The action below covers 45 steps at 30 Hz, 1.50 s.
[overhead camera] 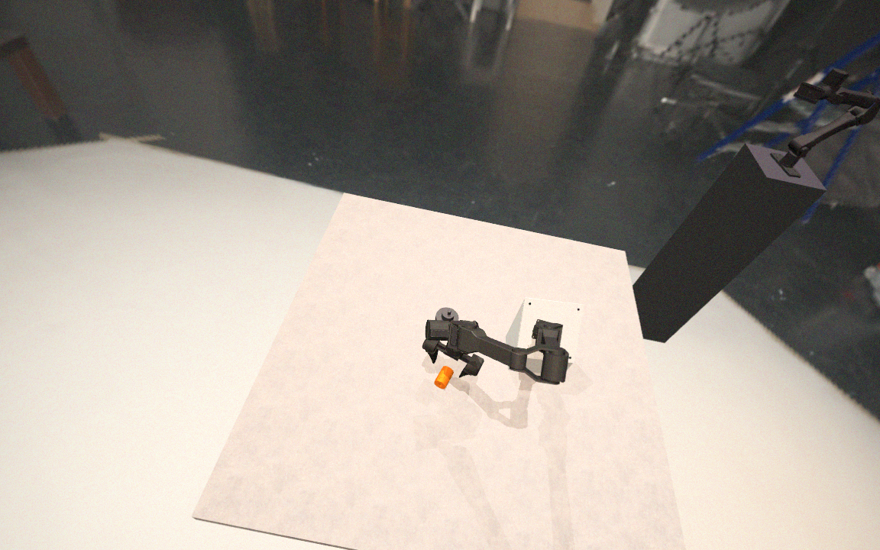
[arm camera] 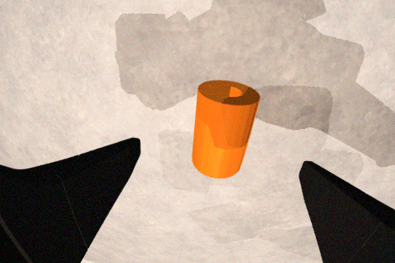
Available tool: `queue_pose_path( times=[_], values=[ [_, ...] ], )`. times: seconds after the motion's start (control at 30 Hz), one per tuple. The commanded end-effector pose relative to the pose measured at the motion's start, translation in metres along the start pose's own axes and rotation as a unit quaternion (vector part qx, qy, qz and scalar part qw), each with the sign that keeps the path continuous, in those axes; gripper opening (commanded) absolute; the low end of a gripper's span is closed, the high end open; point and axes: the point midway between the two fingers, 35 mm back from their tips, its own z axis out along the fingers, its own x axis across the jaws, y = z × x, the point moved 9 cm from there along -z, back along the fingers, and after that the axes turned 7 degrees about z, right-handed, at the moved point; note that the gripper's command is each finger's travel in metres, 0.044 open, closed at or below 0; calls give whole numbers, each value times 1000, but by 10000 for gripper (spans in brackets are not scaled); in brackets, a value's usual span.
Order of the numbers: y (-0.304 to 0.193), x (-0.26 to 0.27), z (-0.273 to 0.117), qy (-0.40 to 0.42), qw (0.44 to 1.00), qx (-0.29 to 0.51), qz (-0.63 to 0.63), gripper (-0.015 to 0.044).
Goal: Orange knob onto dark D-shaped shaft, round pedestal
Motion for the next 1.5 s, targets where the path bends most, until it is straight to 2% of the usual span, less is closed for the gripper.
queue_pose_path(
  times=[0.0, 1.0, 1.27, 1.47],
  values=[
    [2, 0, 4, 0, 1000, -1, 5, 440],
    [10, 0, 48, -1, 1000, 0, 5, 440],
    [10, 0, 48, -1, 1000, 0, 5, 240],
    [10, 0, 48, -1, 1000, 0, 5, 240]
  ],
)
